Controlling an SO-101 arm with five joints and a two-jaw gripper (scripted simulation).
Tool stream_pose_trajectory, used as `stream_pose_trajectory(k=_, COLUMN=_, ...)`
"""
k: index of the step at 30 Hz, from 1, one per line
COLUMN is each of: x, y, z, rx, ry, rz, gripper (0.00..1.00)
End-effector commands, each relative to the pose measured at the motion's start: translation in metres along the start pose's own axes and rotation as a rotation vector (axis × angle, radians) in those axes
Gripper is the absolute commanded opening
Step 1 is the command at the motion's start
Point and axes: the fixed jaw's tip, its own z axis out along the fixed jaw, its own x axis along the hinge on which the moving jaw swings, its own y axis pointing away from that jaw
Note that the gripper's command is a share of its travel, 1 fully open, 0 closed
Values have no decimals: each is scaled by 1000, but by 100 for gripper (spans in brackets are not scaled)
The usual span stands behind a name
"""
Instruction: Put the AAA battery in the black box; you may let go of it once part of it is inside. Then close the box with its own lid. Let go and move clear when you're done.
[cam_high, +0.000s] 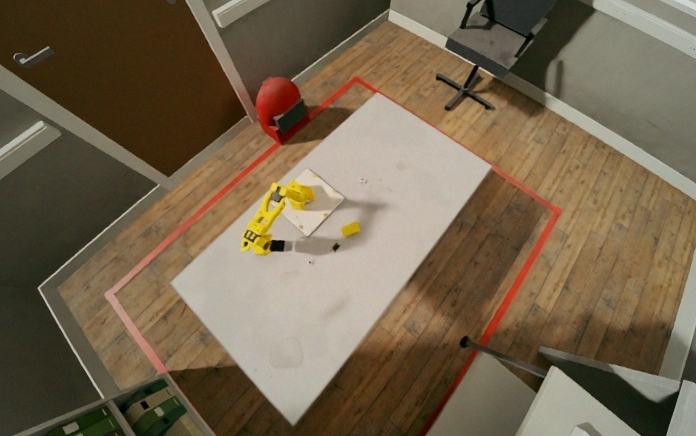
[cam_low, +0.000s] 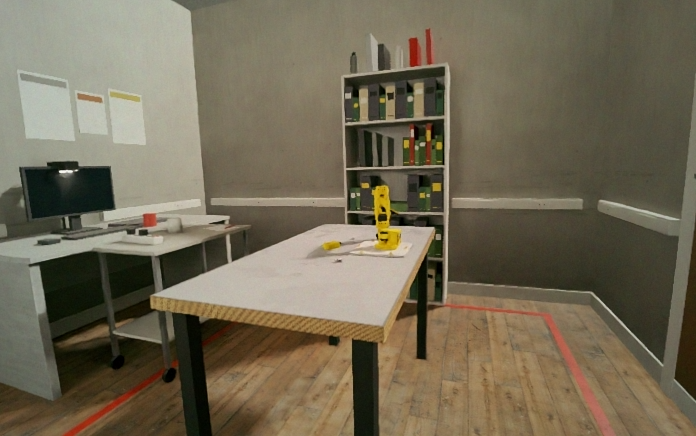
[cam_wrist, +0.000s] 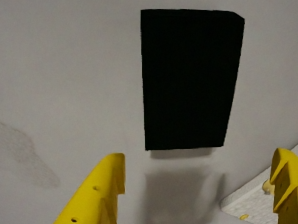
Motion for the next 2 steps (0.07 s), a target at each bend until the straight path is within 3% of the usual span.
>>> stream_pose_trajectory(k=1, x=0, y=-2, z=0, rx=-2, ry=0, rz=-5, gripper=30)
stream_pose_trajectory(k=2, x=0, y=-2, z=0, rx=-2, ry=0, rz=-5, gripper=30)
